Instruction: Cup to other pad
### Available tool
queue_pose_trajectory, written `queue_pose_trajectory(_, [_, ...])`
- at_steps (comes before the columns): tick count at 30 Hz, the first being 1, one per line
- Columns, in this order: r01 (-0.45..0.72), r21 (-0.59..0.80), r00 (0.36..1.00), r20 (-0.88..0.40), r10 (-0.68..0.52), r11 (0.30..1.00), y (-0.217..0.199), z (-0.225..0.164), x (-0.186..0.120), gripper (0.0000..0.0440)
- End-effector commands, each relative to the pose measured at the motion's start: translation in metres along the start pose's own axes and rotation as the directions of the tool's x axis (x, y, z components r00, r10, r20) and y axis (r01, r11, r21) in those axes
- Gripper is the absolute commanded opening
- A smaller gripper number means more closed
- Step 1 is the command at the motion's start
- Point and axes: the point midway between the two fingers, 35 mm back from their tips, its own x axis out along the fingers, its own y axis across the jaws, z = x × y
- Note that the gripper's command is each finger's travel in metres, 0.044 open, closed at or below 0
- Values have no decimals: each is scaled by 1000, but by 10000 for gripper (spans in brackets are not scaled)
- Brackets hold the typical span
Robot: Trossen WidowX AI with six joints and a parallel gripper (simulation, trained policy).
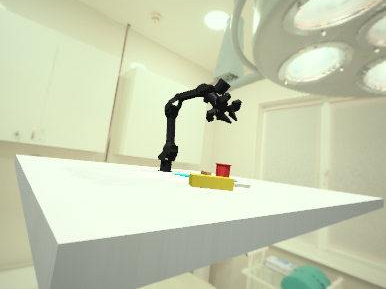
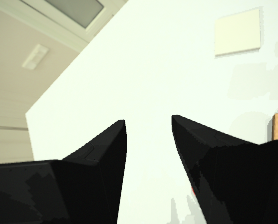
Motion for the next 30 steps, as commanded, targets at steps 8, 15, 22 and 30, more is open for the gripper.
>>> queue_pose_trajectory(8, [115,105,986,-131,-101,988,-3,-17,14,126])
queue_pose_trajectory(15, [207,139,962,-207,-176,968,-10,-28,23,114])
queue_pose_trajectory(22, [306,141,925,-277,-260,941,-20,-41,32,121])
queue_pose_trajectory(30, [419,109,863,-356,-358,902,-37,-58,44,130])
